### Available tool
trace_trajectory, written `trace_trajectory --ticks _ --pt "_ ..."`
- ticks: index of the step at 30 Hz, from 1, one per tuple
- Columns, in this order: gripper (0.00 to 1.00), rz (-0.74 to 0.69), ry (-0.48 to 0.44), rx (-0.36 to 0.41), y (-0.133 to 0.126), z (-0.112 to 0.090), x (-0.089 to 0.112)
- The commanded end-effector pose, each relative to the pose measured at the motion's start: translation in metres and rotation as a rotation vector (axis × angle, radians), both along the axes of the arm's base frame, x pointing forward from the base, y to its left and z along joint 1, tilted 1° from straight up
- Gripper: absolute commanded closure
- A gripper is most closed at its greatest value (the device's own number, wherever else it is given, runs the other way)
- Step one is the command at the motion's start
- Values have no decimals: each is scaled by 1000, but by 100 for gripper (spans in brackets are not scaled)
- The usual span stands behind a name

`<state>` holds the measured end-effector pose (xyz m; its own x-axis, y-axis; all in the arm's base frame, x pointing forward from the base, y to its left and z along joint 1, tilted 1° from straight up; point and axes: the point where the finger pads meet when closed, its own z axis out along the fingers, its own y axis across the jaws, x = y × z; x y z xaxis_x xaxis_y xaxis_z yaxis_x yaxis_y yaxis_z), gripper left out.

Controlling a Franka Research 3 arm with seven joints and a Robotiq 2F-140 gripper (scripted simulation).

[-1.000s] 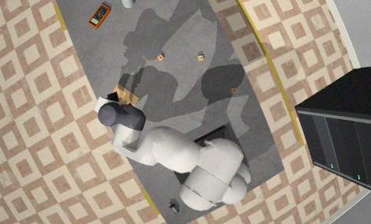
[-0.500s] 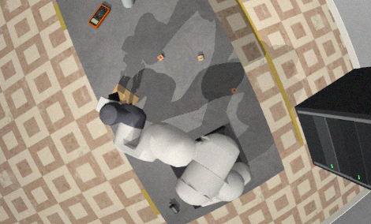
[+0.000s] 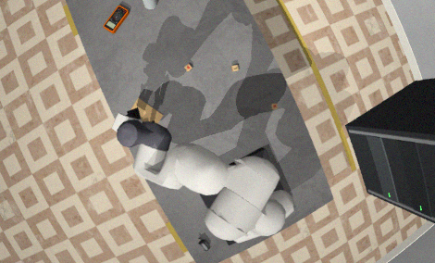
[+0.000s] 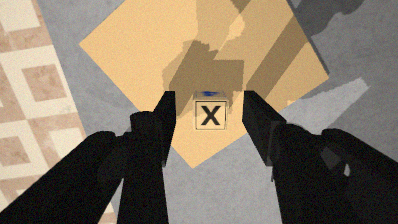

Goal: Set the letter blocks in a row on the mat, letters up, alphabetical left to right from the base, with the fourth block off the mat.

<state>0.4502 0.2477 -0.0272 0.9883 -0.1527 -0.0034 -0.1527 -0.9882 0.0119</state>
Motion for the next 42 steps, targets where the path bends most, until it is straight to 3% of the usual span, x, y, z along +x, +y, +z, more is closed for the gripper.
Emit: trace_trajectory --ticks 1,27,28,42 --pt "57 -7 -2 2 0 -1 1" --pt "57 -7 -2 2 0 -1 1" --pt "68 -7 -2 2 0 -1 1" --pt "68 -7 -2 2 0 -1 1"
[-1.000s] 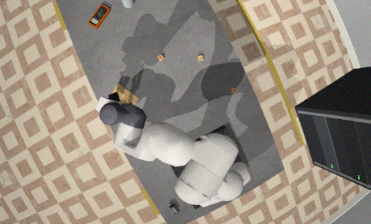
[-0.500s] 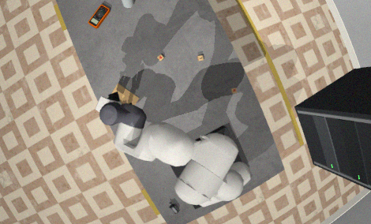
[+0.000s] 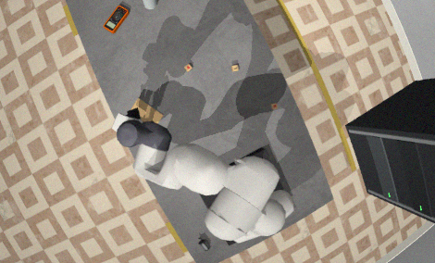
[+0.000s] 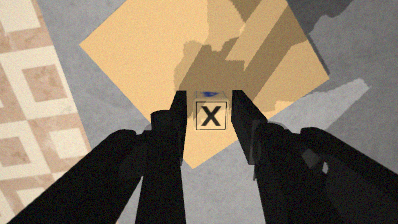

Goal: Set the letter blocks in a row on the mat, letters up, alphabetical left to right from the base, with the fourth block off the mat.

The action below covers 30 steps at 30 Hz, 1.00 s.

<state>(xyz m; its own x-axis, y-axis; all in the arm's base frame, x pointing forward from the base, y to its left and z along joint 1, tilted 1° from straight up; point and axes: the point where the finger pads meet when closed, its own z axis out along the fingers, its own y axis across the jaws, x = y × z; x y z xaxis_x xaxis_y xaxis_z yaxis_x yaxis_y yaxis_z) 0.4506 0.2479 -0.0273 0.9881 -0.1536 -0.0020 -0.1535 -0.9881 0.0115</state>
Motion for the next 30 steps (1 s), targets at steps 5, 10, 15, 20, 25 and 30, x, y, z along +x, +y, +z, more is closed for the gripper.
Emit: trace_trajectory --ticks 5,10,15,20,25,30 --pt "78 -6 0 1 0 -1 0" --pt "78 -6 0 1 0 -1 0" --pt "78 -6 0 1 0 -1 0" --pt "78 -6 0 1 0 -1 0" --pt "78 -6 0 1 0 -1 0" --pt "78 -6 0 1 0 -1 0"
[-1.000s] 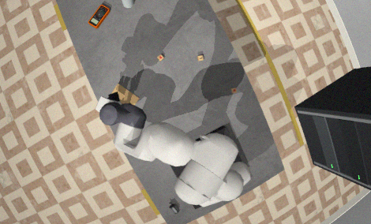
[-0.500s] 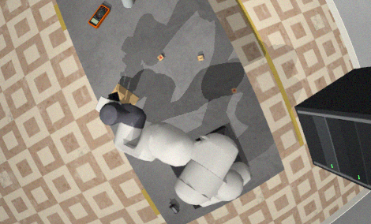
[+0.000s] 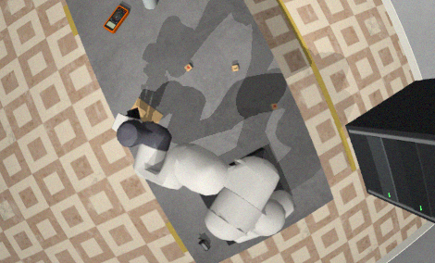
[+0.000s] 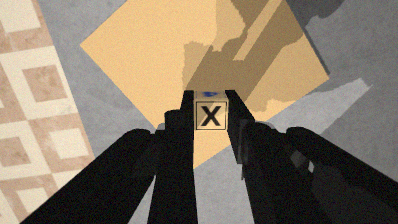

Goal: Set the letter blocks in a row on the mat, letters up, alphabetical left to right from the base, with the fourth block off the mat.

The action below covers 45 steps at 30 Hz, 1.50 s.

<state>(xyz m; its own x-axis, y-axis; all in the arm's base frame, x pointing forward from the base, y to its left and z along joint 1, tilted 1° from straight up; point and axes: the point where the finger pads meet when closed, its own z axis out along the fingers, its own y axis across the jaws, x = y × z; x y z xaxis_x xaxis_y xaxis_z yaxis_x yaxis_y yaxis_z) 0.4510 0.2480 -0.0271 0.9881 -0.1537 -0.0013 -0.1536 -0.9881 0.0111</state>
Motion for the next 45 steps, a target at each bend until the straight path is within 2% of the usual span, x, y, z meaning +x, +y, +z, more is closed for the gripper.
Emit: trace_trajectory --ticks 1,11,17,19,24,28,41,43,45 --pt "78 -6 0 1 0 -1 0" --pt "78 -6 0 1 0 5 0" --pt "78 -6 0 1 1 41 0" --pt "78 -6 0 1 1 41 0" --pt "78 -6 0 1 1 78 0" --pt "78 -6 0 1 1 95 0" --pt "78 1 1 1 1 99 1" --pt "78 118 2 2 -6 99 11" --pt "78 143 2 2 -7 99 13"
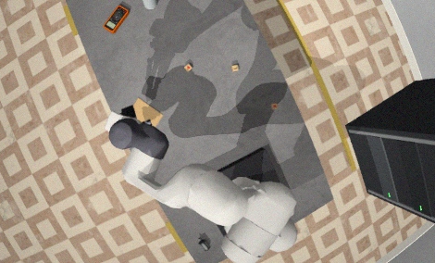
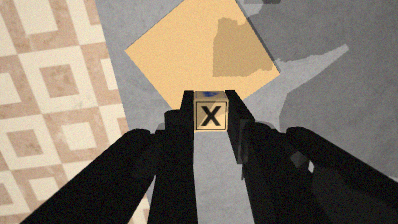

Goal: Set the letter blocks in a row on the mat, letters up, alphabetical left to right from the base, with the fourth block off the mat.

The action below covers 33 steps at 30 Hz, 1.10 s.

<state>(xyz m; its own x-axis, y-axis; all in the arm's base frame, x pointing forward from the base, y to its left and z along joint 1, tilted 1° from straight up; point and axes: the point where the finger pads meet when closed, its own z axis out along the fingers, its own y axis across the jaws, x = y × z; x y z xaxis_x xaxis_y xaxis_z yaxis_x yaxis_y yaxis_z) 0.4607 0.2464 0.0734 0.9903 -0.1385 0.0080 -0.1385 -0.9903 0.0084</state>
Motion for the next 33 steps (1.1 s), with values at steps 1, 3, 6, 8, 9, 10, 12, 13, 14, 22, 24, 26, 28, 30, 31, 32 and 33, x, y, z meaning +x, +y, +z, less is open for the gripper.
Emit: trace_trajectory --ticks 1,3,6,8,9,10,12,13,14,22,24,26,28,30,31,32,33 --pt "78 139 12 0 -6 -1 4" --pt "78 159 12 0 -8 -1 6" --pt "78 194 13 0 -10 -1 9" --pt "78 194 13 0 -10 -1 9" --pt "78 226 13 0 -12 -1 12" --pt "78 237 13 0 -12 -1 12" --pt "78 264 13 0 -14 -1 15" --pt "78 275 13 0 -15 -1 16" --pt "78 288 14 0 -16 -1 17" --pt "78 384 14 -1 -22 -1 25" --pt "78 395 14 -1 -23 -1 26" --pt "78 428 15 -1 -25 -1 29" --pt "78 453 15 -1 -27 -1 31" --pt "78 478 15 -1 -28 -1 33" --pt "78 489 15 -1 -29 -1 34" --pt "78 501 15 -1 -30 -1 35" --pt "78 513 15 -1 -31 -1 36"
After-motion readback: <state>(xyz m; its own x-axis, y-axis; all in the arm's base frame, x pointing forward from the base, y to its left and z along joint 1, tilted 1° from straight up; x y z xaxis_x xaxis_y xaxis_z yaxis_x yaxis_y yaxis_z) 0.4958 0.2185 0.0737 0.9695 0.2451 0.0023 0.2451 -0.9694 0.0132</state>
